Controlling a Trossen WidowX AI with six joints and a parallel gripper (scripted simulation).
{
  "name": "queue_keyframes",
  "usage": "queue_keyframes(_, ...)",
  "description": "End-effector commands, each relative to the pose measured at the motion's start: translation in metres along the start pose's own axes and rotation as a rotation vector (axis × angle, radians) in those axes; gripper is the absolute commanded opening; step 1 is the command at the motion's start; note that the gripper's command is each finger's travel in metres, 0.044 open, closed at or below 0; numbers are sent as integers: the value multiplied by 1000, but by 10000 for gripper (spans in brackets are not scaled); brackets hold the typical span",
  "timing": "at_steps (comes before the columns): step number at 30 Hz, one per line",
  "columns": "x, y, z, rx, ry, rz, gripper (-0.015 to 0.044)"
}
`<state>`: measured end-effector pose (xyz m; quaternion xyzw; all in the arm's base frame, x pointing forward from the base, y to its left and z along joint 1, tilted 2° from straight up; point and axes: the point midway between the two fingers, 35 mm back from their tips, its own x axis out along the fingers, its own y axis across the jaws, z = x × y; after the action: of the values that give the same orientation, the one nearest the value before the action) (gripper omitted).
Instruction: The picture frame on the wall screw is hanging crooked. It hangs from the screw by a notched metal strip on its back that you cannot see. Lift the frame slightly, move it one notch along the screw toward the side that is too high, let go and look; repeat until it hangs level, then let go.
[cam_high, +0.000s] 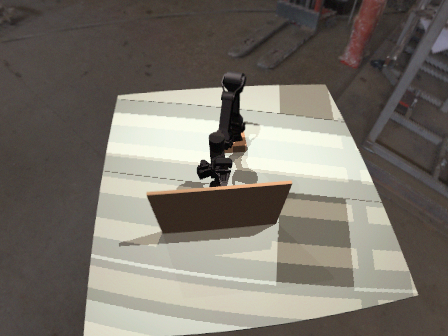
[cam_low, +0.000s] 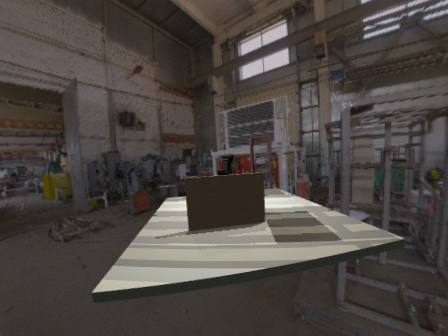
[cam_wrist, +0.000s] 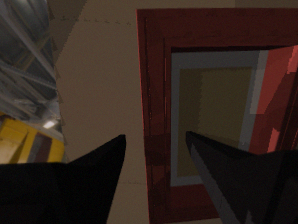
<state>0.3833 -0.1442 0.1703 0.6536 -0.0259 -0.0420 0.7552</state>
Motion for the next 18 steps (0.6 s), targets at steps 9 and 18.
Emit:
queue_keyframes(9,0,1,2,3,-6,1,155)
queue_keyframes(18,0,1,2,3,-6,1,36)
